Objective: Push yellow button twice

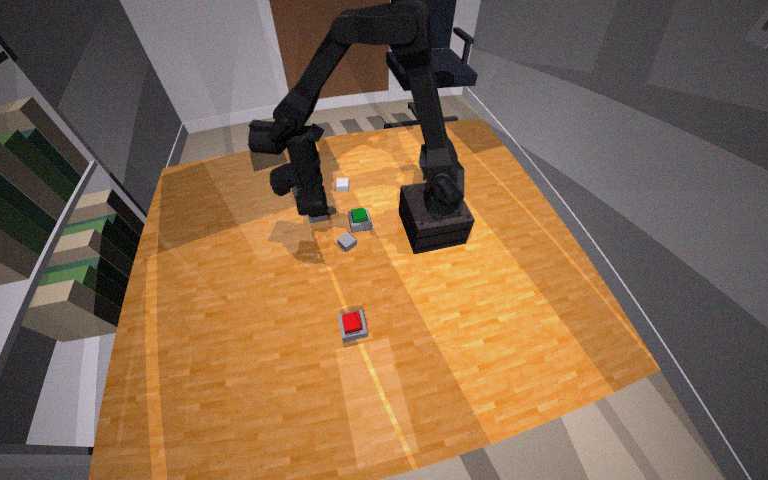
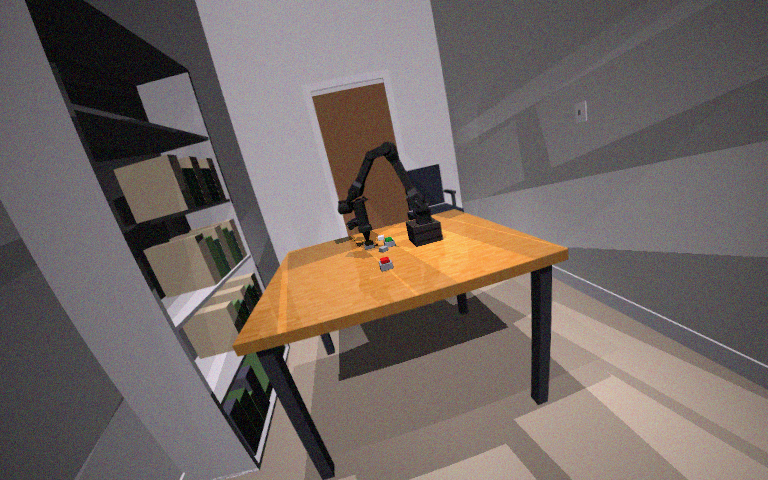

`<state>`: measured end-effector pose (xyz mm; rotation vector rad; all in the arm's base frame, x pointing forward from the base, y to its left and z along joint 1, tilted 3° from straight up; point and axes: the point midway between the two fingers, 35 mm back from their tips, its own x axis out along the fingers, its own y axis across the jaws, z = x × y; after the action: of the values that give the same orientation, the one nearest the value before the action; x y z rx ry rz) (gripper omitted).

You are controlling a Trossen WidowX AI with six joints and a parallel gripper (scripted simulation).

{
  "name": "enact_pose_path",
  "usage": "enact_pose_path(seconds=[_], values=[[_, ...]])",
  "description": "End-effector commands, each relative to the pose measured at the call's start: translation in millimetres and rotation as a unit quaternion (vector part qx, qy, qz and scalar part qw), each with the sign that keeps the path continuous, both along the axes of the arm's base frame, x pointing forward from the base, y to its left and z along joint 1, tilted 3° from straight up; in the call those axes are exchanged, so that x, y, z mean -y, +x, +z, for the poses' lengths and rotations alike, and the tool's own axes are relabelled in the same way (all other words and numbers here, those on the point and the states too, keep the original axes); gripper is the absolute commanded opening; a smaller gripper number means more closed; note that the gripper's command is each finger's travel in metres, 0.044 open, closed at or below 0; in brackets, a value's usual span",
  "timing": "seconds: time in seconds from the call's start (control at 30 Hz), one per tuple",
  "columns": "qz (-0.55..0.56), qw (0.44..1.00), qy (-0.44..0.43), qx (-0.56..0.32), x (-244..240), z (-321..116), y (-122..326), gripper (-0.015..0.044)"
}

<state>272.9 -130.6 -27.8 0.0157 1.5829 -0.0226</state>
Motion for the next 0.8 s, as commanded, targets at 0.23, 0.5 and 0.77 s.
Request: enact_pose_path(seconds=[0.23, 0.5, 0.77], values=[[0.002, 1.000, -0.002, -0.004, 0.1, -3.4, -2.2, 0.0020], [0.002, 1.000, -0.002, -0.004, 0.1, -3.4, -2.2, 0.0020], [0.002, 1.000, -0.002, -0.003, 0.0, 31.2, -1.3, 0.0020]])
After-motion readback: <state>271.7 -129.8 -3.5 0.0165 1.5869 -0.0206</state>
